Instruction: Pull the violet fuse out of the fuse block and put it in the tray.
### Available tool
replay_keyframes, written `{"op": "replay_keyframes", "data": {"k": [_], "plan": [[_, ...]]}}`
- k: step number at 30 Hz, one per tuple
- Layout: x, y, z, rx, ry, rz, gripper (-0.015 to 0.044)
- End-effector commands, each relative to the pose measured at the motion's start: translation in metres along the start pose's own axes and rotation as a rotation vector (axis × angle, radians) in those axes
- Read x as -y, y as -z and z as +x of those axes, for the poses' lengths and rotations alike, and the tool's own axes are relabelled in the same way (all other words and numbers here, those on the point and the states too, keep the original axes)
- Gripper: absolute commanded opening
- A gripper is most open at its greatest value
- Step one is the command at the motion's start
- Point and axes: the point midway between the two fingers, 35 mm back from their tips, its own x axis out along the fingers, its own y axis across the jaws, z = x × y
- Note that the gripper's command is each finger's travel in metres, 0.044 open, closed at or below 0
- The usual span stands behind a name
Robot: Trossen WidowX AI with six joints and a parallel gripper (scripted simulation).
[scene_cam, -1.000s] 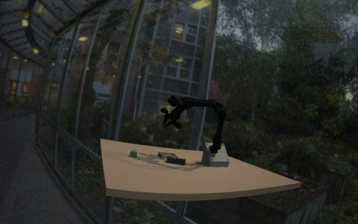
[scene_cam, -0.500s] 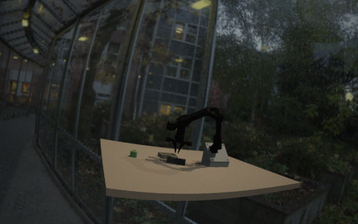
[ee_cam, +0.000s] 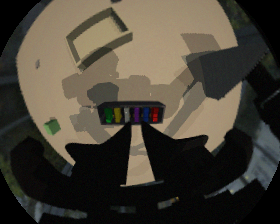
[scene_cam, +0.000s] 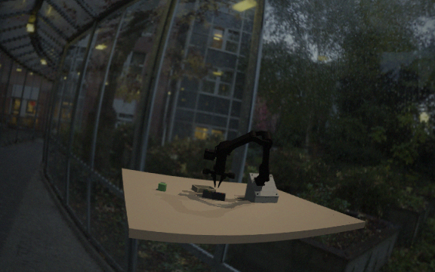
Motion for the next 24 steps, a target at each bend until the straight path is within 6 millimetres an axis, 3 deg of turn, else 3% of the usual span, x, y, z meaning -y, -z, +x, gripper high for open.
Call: {"op": "replay_keyframes", "data": {"k": [1, 24], "plan": [[0.003, 0.0, 0.006, -0.004, 0.007, 0.006, 0.0072], [0.003, 0.001, 0.027, -0.005, 0.008, 0.006, 0.0072]]}}
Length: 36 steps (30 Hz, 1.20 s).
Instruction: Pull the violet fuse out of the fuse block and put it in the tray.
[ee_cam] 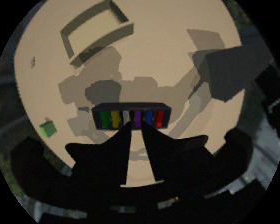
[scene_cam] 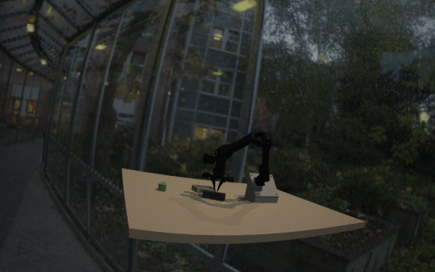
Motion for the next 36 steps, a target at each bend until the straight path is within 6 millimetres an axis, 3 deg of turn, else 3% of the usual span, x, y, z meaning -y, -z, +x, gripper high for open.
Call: {"op": "replay_keyframes", "data": {"k": [1, 36], "plan": [[0.003, -0.001, 0.006, -0.003, 0.012, 0.012, 0.0072], [0.003, -0.001, 0.016, -0.003, 0.013, 0.012, 0.0072]]}}
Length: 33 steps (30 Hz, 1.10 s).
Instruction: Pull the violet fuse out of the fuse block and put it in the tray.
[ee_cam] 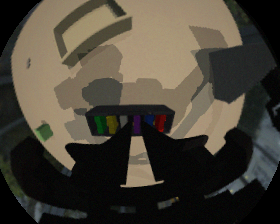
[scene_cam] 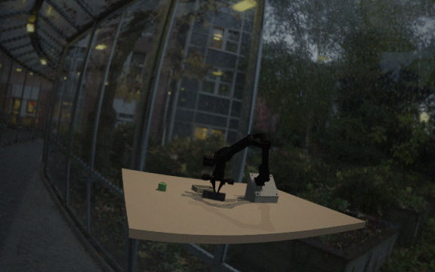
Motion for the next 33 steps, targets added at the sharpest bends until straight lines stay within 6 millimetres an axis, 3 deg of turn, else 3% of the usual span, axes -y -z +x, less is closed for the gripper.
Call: {"op": "replay_keyframes", "data": {"k": [1, 12, 33], "plan": [[0.0009, -0.0002, 0.0012, -0.004, 0.004, 0.008, 0.0072], [0.0001, -0.0001, 0.0001, 0.0, 0.0, 0.0, 0.0], [-0.0005, -0.0002, -0.0083, 0.0, 0.001, 0.002, 0.0]]}}
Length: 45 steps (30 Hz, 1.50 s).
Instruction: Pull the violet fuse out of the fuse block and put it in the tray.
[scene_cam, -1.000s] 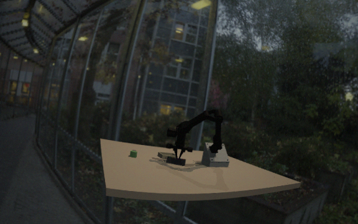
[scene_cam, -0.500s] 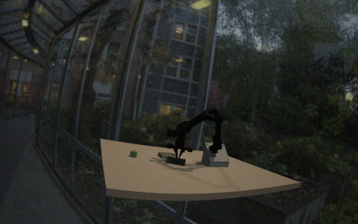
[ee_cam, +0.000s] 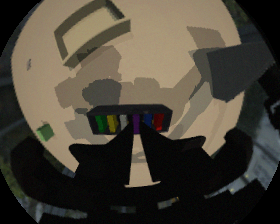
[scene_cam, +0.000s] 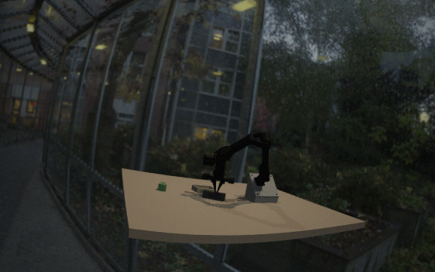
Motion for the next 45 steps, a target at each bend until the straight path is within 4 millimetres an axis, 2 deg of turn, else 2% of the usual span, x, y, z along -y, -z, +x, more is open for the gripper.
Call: {"op": "replay_keyframes", "data": {"k": [1, 45], "plan": [[-0.001, 0.001, -0.004, 0.001, -0.004, -0.007, 0.0], [-0.001, 0.0, -0.025, 0.0, -0.003, -0.003, 0.0]]}}
